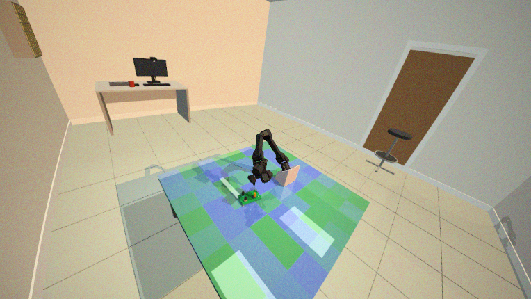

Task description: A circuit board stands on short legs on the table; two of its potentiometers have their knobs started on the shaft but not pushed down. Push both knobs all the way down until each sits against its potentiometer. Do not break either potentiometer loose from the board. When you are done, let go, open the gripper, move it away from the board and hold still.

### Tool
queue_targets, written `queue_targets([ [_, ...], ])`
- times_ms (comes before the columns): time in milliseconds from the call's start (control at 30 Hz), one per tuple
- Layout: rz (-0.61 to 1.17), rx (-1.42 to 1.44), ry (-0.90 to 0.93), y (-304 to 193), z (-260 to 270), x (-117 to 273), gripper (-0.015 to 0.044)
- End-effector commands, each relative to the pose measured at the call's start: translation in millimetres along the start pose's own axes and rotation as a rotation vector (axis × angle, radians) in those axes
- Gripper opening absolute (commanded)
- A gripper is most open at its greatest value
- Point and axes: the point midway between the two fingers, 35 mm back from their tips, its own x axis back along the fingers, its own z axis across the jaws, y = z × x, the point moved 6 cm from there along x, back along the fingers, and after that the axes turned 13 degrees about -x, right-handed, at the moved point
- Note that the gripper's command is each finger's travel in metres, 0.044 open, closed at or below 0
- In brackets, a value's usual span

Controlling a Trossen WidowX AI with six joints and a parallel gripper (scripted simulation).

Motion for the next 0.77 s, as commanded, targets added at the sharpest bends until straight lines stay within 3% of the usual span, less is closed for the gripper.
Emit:
queue_targets([
  [0,0.006,-0.004,0.008,-12.9,41.3,-1.8,0.0440],
  [733,0.008,-0.004,0.008,-19.2,58.6,-3.0,0.0440],
])
